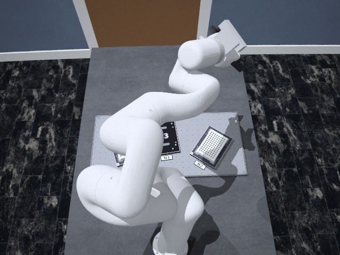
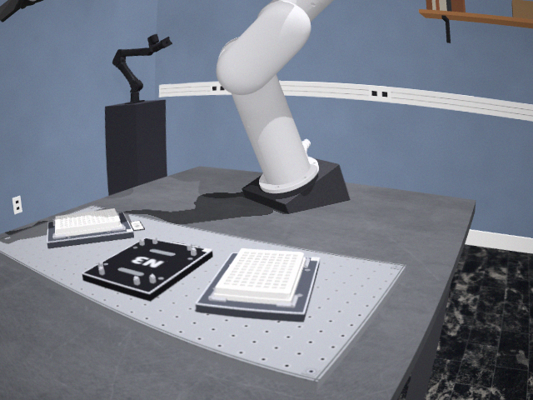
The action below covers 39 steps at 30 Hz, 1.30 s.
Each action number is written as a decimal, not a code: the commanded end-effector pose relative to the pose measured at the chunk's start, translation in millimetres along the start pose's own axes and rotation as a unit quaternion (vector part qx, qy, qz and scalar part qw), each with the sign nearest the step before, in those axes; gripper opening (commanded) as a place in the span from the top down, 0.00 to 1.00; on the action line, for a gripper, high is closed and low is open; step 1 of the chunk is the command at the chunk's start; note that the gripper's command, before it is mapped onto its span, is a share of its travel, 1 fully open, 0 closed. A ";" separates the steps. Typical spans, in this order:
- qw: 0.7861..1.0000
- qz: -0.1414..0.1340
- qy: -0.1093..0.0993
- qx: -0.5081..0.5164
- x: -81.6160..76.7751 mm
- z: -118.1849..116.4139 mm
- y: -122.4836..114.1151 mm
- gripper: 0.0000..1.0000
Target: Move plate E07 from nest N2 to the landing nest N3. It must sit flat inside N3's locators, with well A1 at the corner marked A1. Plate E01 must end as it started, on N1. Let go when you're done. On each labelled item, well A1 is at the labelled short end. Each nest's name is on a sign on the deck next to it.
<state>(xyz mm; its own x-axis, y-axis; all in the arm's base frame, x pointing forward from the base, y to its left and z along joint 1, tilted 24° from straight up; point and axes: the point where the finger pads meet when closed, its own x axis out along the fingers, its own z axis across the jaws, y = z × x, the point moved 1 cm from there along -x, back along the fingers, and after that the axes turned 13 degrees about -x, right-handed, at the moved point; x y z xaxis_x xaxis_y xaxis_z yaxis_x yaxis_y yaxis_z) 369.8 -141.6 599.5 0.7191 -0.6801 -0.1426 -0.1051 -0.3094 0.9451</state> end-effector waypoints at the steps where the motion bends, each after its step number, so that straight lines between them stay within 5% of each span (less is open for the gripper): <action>1: 1.000 -0.016 -0.001 -0.004 5.1 13.5 -9.4 0.00; 5: 0.997 -0.072 -0.004 -0.022 11.3 25.7 -22.9 0.00; 12: 0.996 -0.088 -0.003 -0.027 17.1 37.0 -37.1 0.00; 15: 0.990 -0.131 -0.003 -0.044 21.3 44.7 -48.5 0.00; 20: 0.990 -0.131 -0.003 -0.044 25.9 53.5 -62.4 0.00; 24: 0.979 -0.191 0.001 -0.069 30.4 62.2 -78.8 0.00; 29: 0.979 -0.192 0.001 -0.069 33.5 68.6 -92.0 0.00; 33: 0.963 -0.250 0.007 -0.097 36.8 76.2 -109.2 0.00; 39: 0.962 -0.253 0.008 -0.099 40.5 86.1 -133.2 0.00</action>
<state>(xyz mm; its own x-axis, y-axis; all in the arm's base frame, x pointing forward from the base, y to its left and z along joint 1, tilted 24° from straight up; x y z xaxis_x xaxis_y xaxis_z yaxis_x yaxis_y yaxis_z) 354.6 -184.1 454.8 0.6549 -0.4691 -0.5925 0.3863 -0.4661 0.7960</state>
